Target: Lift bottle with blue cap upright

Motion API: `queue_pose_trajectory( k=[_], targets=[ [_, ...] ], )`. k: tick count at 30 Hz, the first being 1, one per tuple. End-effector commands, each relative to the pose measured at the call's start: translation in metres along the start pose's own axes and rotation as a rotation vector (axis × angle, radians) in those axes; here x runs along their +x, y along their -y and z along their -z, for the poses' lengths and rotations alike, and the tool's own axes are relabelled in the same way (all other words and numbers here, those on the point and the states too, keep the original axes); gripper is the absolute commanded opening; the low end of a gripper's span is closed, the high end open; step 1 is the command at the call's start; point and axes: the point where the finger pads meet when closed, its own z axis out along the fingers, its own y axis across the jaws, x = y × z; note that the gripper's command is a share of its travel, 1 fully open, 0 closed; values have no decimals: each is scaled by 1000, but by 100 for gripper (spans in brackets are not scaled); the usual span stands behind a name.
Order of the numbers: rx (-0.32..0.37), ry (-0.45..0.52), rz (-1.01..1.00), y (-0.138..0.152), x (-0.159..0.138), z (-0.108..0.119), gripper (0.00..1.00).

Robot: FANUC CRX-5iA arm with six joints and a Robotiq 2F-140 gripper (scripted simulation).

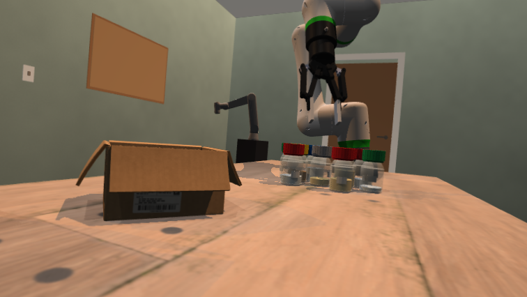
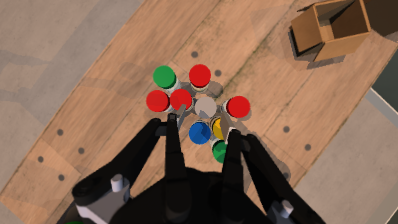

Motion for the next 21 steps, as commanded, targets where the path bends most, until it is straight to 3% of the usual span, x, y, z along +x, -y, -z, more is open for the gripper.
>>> queue_pose_trajectory(
  k=[1, 14, 21],
  targets=[
    [-1, -1, 0, 0, 1, 1, 51],
    [-1, -1, 0, 0, 1, 1, 51],
    [5, -2, 15, -26, -42, 16, 51]
  ],
)
